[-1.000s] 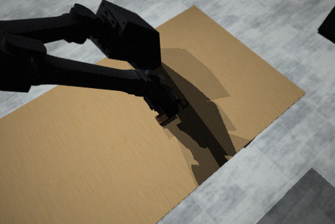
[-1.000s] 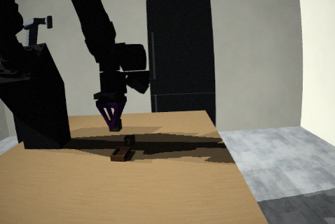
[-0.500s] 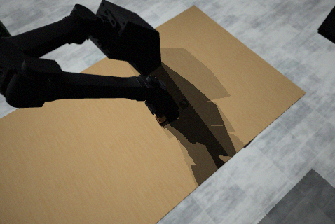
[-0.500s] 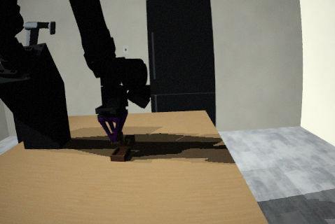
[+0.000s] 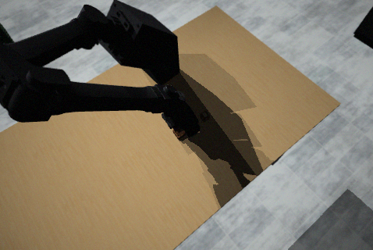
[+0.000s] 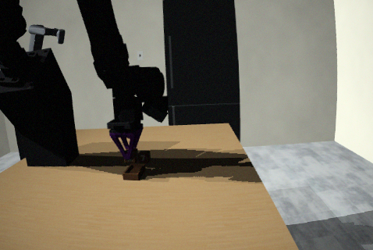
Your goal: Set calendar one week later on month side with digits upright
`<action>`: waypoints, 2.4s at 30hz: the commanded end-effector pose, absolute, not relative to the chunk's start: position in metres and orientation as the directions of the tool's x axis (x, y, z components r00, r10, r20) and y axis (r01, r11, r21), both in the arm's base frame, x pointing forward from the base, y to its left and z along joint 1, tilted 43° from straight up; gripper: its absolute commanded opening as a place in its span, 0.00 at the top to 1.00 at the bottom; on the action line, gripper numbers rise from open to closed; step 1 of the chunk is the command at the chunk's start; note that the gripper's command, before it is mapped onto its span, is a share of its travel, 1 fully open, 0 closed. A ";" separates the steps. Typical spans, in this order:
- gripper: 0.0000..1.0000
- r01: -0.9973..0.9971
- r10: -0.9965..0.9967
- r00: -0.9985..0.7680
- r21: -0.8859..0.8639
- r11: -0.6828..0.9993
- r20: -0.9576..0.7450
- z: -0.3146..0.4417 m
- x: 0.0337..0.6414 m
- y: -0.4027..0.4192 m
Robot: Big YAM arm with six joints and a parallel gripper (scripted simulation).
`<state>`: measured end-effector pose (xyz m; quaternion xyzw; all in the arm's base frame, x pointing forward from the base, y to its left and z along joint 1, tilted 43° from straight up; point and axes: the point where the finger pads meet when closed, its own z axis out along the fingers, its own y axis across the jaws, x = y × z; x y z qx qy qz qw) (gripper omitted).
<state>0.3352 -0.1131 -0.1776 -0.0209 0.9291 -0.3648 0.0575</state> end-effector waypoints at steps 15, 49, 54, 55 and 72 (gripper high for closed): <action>0.75 0.001 -0.105 -0.988 -0.680 0.733 -0.115 -0.174 0.346 -0.108; 0.75 0.009 -0.093 -0.989 -0.680 0.733 -0.113 -0.171 0.341 -0.114; 0.75 0.009 -0.093 -0.989 -0.680 0.733 -0.113 -0.171 0.341 -0.114; 0.75 0.009 -0.093 -0.989 -0.680 0.733 -0.113 -0.171 0.341 -0.114; 0.75 0.009 -0.092 -0.989 -0.680 0.733 -0.113 -0.170 0.339 -0.114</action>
